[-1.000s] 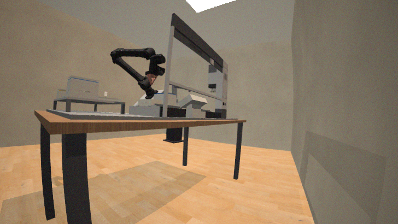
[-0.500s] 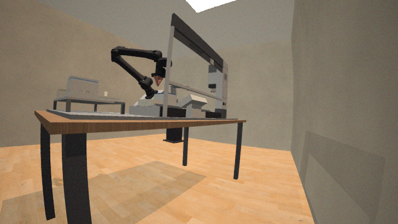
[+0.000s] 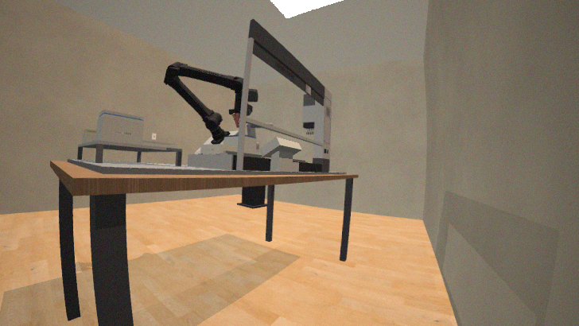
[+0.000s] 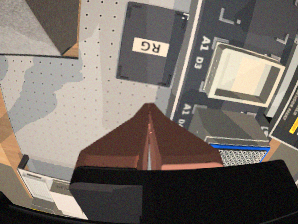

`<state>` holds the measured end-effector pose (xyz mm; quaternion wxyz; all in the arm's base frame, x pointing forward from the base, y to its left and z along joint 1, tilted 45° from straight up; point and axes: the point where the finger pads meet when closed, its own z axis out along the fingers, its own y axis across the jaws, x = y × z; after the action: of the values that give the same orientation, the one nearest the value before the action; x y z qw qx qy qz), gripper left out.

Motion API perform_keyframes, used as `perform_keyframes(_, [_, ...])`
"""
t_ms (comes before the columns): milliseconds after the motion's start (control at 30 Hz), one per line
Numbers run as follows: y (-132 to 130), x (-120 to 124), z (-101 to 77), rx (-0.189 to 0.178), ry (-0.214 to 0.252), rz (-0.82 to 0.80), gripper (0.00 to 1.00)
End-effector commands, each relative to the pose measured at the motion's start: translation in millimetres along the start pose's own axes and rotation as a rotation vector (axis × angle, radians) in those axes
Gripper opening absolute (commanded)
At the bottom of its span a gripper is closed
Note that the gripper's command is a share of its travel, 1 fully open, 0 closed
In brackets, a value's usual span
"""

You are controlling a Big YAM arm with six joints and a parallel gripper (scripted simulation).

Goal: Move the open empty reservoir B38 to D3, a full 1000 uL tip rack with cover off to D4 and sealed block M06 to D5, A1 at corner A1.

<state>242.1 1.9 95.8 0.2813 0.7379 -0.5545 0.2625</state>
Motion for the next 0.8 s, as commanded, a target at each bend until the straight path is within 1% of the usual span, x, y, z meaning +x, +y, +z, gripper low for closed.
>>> perform_keyframes(0, [-7,-20,-2.8,0.021,-0.002,0.036,0.00])
perform_keyframes(100, [-15,-34,-6.7,0.030,-0.007,0.045,0.00])
perform_keyframes(233, [-31,-53,-16.4,0.052,-0.020,0.065,0.00])
perform_keyframes(300, [-31,-53,-16.4,0.052,-0.020,0.065,0.00])
perform_keyframes(767, [-42,-128,-16.8,0.051,-0.028,0.062,0.00])
